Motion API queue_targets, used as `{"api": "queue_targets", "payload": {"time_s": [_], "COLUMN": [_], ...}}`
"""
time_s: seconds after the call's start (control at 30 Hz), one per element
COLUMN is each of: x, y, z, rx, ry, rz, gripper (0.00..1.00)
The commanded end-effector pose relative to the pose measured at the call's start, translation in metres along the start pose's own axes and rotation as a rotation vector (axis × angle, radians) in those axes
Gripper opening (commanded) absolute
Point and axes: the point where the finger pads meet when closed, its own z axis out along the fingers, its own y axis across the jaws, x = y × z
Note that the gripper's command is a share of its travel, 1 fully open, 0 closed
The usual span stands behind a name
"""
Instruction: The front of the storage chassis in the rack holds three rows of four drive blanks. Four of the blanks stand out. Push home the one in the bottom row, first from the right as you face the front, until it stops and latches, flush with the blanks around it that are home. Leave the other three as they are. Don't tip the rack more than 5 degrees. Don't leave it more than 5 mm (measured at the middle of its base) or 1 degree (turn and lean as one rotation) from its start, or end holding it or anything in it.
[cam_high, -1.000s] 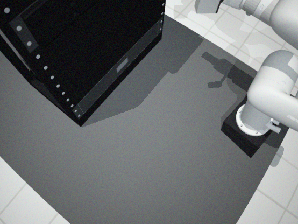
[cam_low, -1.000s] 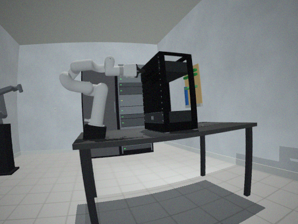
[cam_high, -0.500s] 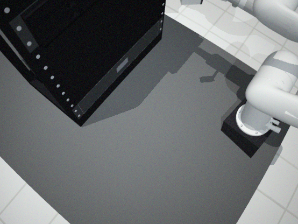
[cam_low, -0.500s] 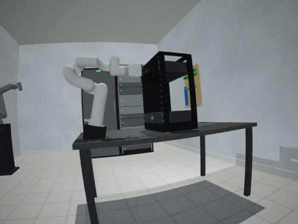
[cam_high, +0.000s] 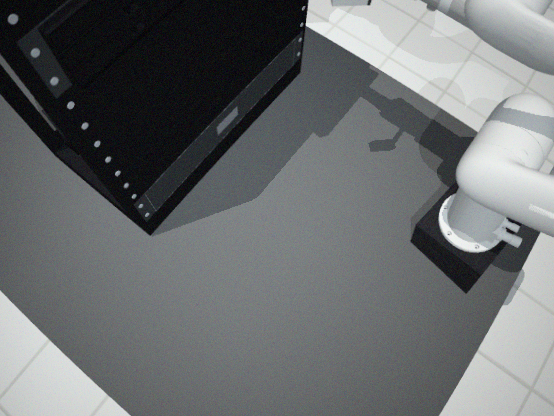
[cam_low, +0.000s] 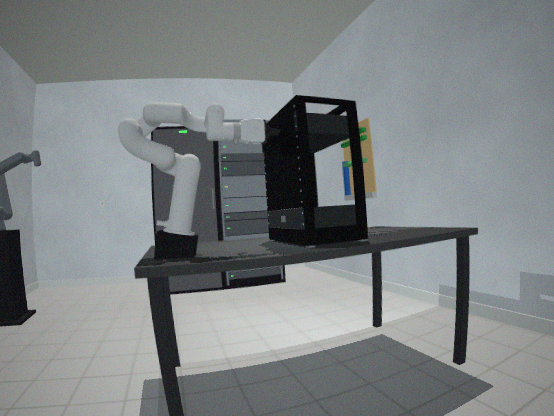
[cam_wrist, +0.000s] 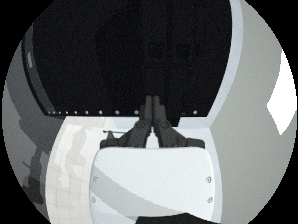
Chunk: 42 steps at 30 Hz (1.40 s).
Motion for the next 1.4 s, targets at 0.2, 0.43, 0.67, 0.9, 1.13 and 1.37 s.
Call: {"api": "queue_targets", "payload": {"time_s": [0.2,0.43,0.67,0.9,1.13,1.37], "x": [0.0,0.0,0.0,0.0,0.0,0.0], "y": [0.002,0.002,0.002,0.002,0.002,0.002], "z": [0.003,0.006,0.013,0.013,0.019,0.023], "rx": [-0.003,-0.003,-0.003,-0.003,-0.003,-0.003], "ry": [0.0,0.0,0.0,0.0,0.0,0.0], "rz": [0.0,0.0,0.0,0.0,0.0,0.0], "gripper": [0.0,0.0,0.0,0.0,0.0,0.0]}}
